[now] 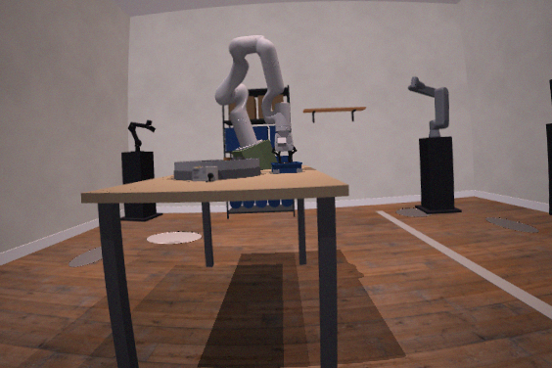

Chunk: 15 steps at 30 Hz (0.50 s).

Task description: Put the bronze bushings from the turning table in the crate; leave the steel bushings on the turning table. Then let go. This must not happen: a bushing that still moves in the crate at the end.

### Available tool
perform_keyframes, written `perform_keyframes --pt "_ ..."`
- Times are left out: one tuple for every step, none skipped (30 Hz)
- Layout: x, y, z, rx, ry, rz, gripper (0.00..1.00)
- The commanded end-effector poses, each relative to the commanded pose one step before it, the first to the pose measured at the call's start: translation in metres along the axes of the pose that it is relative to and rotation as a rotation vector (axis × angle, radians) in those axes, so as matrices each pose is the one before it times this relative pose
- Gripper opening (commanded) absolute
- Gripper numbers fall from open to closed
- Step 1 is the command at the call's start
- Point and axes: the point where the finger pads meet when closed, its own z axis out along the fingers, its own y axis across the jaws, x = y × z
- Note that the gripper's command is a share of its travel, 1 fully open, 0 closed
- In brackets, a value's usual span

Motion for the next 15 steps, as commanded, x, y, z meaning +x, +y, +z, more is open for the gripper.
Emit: perform_keyframes --pt "0.00051 -0.00045 0.00092 0.00090 0.00100 0.00014 0.00" --pt "0.00000 0.00000 0.00037 0.00000 0.00000 0.00000 0.00" --pt "0.00000 0.00000 0.00036 0.00000 0.00000 0.00000 0.00" --pt "0.00000 0.00000 0.00035 0.00000 0.00000 0.00000 0.00" --pt "0.00000 0.00000 0.00032 0.00000 0.00000 0.00000 0.00" --pt "0.00000 0.00000 0.00029 0.00000 0.00000 0.00000 0.00" --pt "0.00000 0.00000 0.00026 0.00000 0.00000 0.00000 0.00" --pt "0.00000 0.00000 0.00022 0.00000 0.00000 0.00000 0.00" --pt "0.00000 0.00000 0.00018 0.00000 0.00000 0.00000 0.00" --pt "0.00000 0.00000 0.00014 0.00000 0.00000 0.00000 0.00" --pt "0.00000 0.00000 0.00010 0.00000 0.00000 0.00000 0.00" --pt "0.00000 0.00000 0.00007 0.00000 0.00000 0.00000 0.00" --pt "0.00000 0.00000 0.00000 0.00000 0.00000 0.00000 0.00" --pt "0.00000 0.00000 0.00000 0.00000 0.00000 0.00000 0.00" --pt "0.00000 0.00000 0.00004 0.00000 0.00000 0.00000 0.00"
